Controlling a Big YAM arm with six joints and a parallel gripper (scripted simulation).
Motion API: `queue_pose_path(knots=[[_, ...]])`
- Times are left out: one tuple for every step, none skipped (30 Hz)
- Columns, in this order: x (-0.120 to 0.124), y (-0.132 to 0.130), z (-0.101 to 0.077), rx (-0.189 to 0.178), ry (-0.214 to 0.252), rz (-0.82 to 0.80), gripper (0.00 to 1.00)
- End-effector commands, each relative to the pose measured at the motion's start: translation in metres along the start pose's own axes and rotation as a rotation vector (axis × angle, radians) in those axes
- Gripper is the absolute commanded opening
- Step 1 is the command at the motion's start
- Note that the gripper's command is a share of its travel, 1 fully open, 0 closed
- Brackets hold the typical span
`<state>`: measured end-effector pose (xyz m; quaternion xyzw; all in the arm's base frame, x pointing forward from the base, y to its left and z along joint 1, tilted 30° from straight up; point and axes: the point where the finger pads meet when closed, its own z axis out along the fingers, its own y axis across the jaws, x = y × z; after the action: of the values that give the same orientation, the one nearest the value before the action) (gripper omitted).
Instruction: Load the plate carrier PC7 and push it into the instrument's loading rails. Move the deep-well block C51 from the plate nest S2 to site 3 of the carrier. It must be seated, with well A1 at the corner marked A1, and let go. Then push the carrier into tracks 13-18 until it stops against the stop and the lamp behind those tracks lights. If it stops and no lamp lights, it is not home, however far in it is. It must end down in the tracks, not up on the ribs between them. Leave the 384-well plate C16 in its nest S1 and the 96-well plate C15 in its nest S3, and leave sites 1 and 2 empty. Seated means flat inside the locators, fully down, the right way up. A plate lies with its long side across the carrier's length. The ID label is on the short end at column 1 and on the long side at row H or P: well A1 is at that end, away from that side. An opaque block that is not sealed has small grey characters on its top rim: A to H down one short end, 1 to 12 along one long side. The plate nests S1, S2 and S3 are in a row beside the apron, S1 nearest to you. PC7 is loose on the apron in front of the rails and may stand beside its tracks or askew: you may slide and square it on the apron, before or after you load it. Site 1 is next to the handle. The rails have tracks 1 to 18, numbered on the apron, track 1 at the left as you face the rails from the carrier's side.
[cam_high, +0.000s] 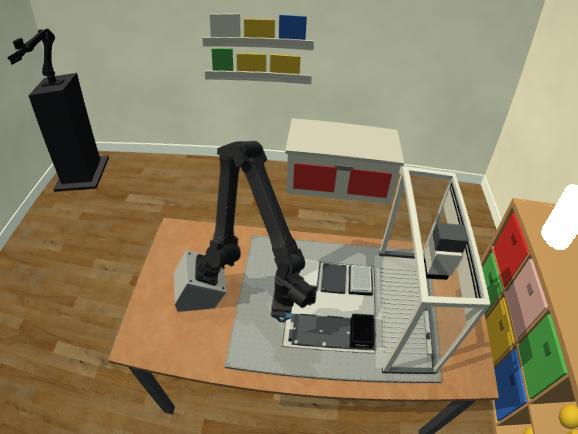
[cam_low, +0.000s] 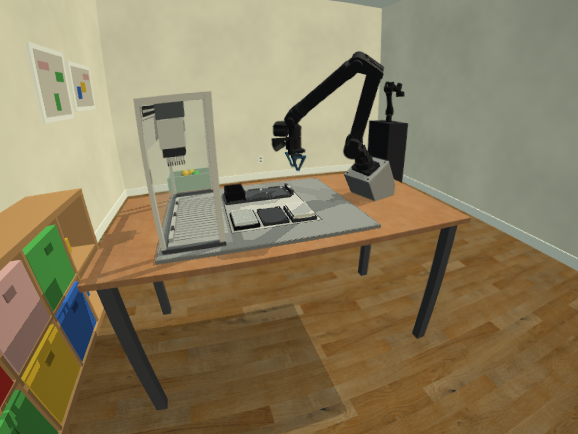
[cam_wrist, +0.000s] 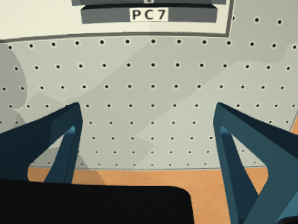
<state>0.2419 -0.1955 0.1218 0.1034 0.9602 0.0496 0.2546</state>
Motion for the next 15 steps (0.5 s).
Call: queue_pose_path(knots=[[-0.003,-0.001,0.009,0.002,-0.002,-0.014,0.8],[-0.003,-0.001,0.012,0.002,-0.002,-0.009,0.8],[-0.003,-0.001,0.012,0.002,-0.002,-0.009,0.8],[-0.003,-0.001,0.012,0.002,-0.002,-0.009,0.8],[-0.009,-0.008,0.009,0.018,-0.017,-0.002,0.8],[-0.003,-0.002,0.017,0.003,-0.003,-0.007,0.8],[-0.003,-0.001,0.02,0.002,-0.002,-0.009,0.8],[-0.003,-0.001,0.023,0.002,-0.002,-0.009,0.8],[-0.003,-0.001,0.025,0.002,-0.002,-0.009,0.8],[-0.003,-0.001,0.028,0.002,-0.002,-0.009,0.8],[-0.003,-0.001,0.031,0.001,-0.002,-0.009,0.8],[-0.003,-0.001,0.034,0.001,-0.002,-0.009,0.8],[-0.003,-0.001,0.036,0.001,-0.002,-0.009,0.8],[-0.003,-0.001,0.039,0.001,-0.002,-0.009,0.8],[-0.003,0.0,0.042,0.001,-0.002,-0.008,0.8]])
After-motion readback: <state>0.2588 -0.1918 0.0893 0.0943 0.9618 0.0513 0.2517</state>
